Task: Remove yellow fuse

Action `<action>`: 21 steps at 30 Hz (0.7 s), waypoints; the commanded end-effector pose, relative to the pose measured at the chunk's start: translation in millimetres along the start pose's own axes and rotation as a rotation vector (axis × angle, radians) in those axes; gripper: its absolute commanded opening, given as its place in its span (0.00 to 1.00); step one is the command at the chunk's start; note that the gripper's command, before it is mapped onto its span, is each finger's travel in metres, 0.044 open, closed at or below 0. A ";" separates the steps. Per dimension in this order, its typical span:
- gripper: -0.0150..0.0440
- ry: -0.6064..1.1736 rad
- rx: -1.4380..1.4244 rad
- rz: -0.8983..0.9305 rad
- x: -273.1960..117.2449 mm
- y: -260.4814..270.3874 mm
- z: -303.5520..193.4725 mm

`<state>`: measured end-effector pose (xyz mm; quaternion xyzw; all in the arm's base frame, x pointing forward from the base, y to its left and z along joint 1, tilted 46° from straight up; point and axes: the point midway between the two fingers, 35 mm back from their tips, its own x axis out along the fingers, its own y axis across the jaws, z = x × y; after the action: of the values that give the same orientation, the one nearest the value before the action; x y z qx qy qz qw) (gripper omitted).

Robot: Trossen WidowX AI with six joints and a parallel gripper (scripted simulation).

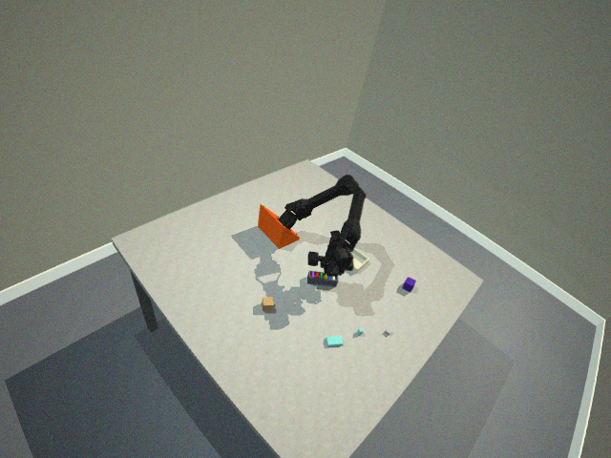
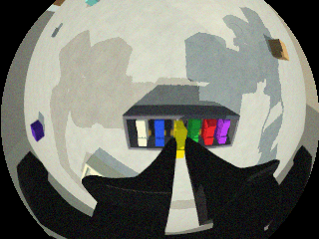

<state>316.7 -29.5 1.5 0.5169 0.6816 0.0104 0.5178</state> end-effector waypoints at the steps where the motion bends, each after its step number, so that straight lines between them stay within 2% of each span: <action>1: 0.25 -0.004 -0.008 -0.003 -3.0 0.6 0.8; 21: 0.25 -0.003 -0.006 -0.002 -12.8 0.4 0.5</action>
<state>315.6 -36.7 8.6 0.5176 0.6816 0.0101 0.5170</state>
